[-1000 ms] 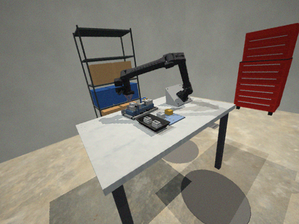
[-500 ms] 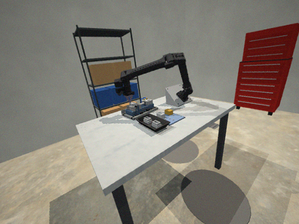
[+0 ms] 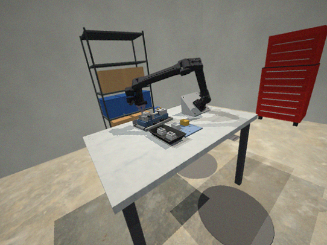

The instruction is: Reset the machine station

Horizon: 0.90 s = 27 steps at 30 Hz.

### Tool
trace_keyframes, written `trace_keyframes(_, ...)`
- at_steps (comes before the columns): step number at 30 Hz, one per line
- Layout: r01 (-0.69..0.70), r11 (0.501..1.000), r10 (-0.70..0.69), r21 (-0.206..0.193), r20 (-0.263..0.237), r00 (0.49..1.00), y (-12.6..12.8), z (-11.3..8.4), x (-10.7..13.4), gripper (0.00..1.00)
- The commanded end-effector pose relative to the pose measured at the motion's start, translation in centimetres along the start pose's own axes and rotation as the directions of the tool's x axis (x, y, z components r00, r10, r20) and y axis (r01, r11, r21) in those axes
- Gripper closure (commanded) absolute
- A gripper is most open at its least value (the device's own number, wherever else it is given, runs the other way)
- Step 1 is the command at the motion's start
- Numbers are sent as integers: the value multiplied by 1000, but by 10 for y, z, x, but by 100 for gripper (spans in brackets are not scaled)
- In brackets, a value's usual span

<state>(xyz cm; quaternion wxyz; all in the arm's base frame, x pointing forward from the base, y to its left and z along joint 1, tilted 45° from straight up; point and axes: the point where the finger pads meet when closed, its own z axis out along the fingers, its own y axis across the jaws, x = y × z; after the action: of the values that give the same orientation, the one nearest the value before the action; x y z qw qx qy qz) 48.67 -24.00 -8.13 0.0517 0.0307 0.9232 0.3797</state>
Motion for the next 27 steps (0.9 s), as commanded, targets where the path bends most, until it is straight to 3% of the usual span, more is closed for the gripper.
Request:
trace_keyframes(1, 5, 1000, -5, -3, -9, 1000, 0, 13, -5, 100)
trace_keyframes(27, 10, 1000, -10, -1, -7, 1000, 1, 13, -8, 100)
